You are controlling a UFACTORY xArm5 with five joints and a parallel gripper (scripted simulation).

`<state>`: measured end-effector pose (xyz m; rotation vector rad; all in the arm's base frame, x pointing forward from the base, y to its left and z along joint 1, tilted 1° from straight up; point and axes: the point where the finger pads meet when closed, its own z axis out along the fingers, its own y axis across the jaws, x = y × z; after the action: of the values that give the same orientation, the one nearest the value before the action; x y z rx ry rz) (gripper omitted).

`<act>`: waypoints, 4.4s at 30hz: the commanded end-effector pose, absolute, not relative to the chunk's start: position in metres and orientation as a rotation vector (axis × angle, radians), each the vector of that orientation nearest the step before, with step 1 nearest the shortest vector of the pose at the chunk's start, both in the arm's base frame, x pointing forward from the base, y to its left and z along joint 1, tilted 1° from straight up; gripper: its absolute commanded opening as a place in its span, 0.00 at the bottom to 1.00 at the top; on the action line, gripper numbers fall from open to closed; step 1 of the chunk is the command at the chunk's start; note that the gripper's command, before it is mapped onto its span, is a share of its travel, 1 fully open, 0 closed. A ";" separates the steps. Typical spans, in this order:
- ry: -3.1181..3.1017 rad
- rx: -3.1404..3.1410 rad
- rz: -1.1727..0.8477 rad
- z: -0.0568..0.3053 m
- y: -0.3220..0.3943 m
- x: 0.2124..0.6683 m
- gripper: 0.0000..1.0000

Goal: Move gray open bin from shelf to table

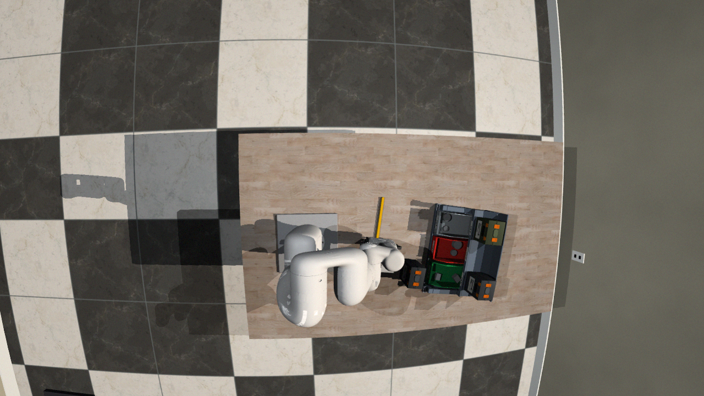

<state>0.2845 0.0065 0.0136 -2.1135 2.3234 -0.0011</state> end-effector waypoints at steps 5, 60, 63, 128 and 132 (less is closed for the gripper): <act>2.322 -2.112 -0.003 0.014 0.006 0.285 1.00; 2.322 -2.112 -0.003 0.058 0.007 0.285 1.00; 2.322 -2.112 -0.003 0.064 0.007 0.285 1.00; 2.329 -2.118 -0.020 0.126 0.032 0.370 1.00; 2.328 -2.118 -0.020 0.126 0.035 0.378 1.00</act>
<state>0.3681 0.0322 0.1252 -2.1138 2.3236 -0.0005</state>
